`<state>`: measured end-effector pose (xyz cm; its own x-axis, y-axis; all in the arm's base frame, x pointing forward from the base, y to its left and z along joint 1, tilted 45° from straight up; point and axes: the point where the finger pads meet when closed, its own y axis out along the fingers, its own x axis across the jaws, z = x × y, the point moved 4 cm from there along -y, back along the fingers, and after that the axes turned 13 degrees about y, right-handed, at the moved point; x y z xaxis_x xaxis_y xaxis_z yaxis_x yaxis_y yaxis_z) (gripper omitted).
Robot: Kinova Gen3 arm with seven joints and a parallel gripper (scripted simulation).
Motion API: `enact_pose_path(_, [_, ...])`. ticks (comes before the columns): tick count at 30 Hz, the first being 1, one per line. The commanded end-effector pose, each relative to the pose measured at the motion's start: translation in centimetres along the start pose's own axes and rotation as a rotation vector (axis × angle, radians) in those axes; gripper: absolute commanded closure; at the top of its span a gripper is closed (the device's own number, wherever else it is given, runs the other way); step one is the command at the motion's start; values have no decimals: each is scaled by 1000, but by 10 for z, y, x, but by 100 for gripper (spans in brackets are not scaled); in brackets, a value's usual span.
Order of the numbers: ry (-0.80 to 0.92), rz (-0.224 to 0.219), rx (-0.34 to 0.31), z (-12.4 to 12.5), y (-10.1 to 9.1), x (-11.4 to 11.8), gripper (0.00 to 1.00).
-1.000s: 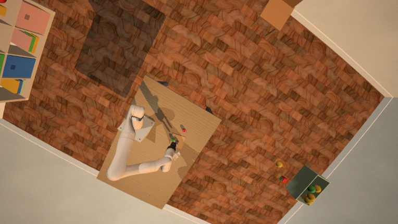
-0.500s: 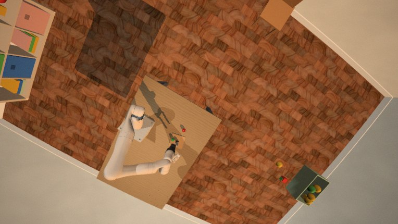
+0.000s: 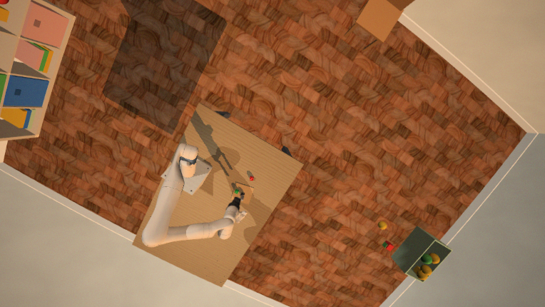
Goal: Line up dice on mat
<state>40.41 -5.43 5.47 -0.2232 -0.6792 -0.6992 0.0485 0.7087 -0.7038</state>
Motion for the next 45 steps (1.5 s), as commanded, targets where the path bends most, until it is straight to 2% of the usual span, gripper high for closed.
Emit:
enact_pose_path(1, [0, -1, 2, 0, -1, 0, 0])
enact_pose_path(3, [-23, -1, 3, 0, 0, -11, 0])
enact_pose_path(4, [-65, -2, 5, -2, 0, -31, 0])
enact_pose_path(6, [-65, -2, 5, -2, 0, -31, 0])
enact_pose_path(9, [-248, -1, 5, -23, 7, -113, 0])
enact_pose_path(10, [-248, -1, 5, -23, 7, -113, 0])
enact_pose_path(11, [-290, 1, 3, -30, 10, -131, 0])
enact_pose_path(12, [-311, 1, 2, -34, 11, -140, 0])
enact_pose_path(13, [-315, 1, 1, -35, 11, -141, 0])
enact_pose_path(14, [-315, 1, 1, -35, 11, -141, 21])
enact_pose_path(45, [-315, 1, 1, -35, 11, -141, 21])
